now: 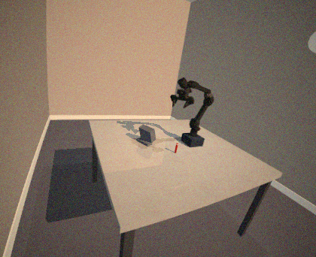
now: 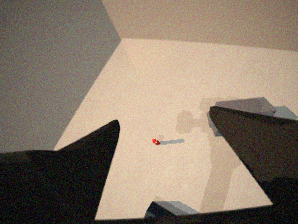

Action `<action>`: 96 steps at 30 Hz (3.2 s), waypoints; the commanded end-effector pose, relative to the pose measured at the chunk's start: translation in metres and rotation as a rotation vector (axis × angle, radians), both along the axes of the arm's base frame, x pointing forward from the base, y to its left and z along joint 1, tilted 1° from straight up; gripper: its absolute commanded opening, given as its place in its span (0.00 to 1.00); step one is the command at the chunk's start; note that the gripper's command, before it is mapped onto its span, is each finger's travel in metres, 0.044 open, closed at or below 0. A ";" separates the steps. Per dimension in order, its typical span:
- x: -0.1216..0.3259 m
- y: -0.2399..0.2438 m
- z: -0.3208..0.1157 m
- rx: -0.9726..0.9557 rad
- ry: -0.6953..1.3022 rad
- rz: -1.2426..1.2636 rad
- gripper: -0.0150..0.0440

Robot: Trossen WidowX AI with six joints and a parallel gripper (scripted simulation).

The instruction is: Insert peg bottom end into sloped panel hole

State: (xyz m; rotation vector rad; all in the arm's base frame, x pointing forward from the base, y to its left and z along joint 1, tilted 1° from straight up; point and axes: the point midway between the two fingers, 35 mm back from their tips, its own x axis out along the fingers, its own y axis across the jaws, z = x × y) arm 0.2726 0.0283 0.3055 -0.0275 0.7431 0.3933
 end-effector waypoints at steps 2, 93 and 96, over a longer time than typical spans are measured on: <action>0.009 0.006 -0.023 -0.009 0.083 -0.002 1.00; 0.025 0.078 -0.297 -0.465 0.688 0.196 1.00; 0.025 0.078 -0.301 -0.465 0.688 0.196 1.00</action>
